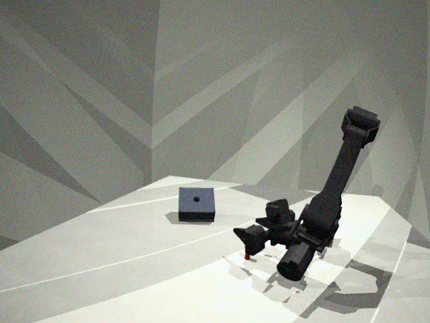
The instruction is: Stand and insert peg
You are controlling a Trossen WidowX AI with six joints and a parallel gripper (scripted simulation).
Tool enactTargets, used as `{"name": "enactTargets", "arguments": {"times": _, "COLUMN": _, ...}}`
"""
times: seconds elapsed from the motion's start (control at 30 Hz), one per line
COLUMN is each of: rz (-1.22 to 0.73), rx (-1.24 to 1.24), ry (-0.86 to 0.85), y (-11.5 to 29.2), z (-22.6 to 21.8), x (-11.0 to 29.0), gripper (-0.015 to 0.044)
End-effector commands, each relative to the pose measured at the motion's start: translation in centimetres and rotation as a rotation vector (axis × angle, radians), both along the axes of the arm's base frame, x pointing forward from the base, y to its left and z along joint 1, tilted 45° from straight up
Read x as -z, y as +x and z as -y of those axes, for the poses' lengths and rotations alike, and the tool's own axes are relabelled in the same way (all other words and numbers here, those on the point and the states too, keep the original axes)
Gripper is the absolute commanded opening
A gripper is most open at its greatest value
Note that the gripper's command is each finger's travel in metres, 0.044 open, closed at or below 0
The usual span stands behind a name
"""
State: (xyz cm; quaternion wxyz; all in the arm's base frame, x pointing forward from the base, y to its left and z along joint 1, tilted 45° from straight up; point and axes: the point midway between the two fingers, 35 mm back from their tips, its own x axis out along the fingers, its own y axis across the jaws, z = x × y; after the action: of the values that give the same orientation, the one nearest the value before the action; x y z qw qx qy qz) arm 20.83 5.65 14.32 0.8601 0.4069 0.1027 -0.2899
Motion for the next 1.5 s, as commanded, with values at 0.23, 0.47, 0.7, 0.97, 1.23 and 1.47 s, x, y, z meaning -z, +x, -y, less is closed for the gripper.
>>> {"name": "enactTargets", "arguments": {"times": 0.23, "rz": 0.038, "rx": -0.017, "ry": 0.003, "y": -2.3, "z": 7.6, "x": -8.0, "gripper": 0.0440}}
{"name": "enactTargets", "arguments": {"times": 0.47, "rz": 0.038, "rx": -0.031, "ry": -0.021, "y": -3.1, "z": 8.6, "x": -8.8, "gripper": 0.0440}}
{"name": "enactTargets", "arguments": {"times": 0.7, "rz": -0.169, "rx": -0.119, "ry": -0.076, "y": -2.5, "z": 7.9, "x": -7.0, "gripper": 0.0440}}
{"name": "enactTargets", "arguments": {"times": 0.97, "rz": -0.411, "rx": -0.236, "ry": -0.089, "y": -2.2, "z": 7.3, "x": -4.8, "gripper": 0.0440}}
{"name": "enactTargets", "arguments": {"times": 1.23, "rz": -0.635, "rx": -0.371, "ry": -0.035, "y": -2.2, "z": 6.5, "x": -2.7, "gripper": 0.0440}}
{"name": "enactTargets", "arguments": {"times": 1.47, "rz": -0.791, "rx": -0.502, "ry": 0.070, "y": -2.5, "z": 5.8, "x": -1.3, "gripper": 0.0440}}
